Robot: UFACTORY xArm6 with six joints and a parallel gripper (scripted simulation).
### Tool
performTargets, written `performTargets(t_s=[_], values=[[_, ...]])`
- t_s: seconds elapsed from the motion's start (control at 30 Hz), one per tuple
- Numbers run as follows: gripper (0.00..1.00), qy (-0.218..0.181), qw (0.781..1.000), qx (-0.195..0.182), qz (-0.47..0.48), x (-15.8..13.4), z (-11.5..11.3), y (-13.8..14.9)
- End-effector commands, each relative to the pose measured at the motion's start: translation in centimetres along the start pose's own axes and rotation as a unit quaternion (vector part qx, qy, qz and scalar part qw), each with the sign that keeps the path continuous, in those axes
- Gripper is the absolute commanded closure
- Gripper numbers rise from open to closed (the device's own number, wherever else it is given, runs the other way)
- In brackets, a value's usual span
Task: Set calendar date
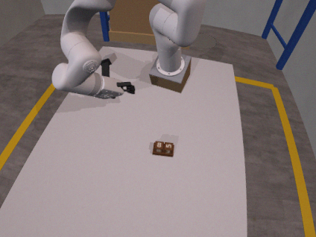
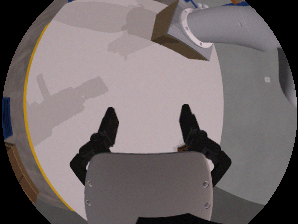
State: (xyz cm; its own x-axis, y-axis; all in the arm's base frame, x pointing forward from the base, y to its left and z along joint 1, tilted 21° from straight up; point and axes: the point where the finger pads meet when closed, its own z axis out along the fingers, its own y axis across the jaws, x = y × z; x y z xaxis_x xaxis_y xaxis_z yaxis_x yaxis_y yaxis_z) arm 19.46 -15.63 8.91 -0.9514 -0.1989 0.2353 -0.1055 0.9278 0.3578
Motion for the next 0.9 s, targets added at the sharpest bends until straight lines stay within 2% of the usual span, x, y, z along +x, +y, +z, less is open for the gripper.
performTargets(t_s=[0.0, 0.2, 0.37, 0.43, 0.47, 0.63, 0.67, 0.73, 0.87], values=[[0.0, 0.0, 0.996, 0.056, -0.067, -1.7, -0.6, 0.5], [0.0, 0.001, 0.982, 0.113, -0.148, -3.8, -1.3, 1.6], [0.0, -0.001, 0.962, 0.16, -0.221, -5.7, -1.9, 2.9], [0.0, -0.001, 0.962, 0.16, -0.221, -5.7, -1.9, 2.9], [0.0, -0.002, 0.948, 0.184, -0.258, -6.7, -2.2, 3.7], [0.0, -0.005, 0.927, 0.214, -0.309, -8.1, -2.6, 4.9], [0.0, -0.007, 0.913, 0.23, -0.336, -8.8, -2.8, 5.6], [0.0, -0.008, 0.903, 0.241, -0.356, -9.3, -2.9, 6.2], [0.0, -0.014, 0.869, 0.273, -0.413, -10.8, -3.4, 8.1]])
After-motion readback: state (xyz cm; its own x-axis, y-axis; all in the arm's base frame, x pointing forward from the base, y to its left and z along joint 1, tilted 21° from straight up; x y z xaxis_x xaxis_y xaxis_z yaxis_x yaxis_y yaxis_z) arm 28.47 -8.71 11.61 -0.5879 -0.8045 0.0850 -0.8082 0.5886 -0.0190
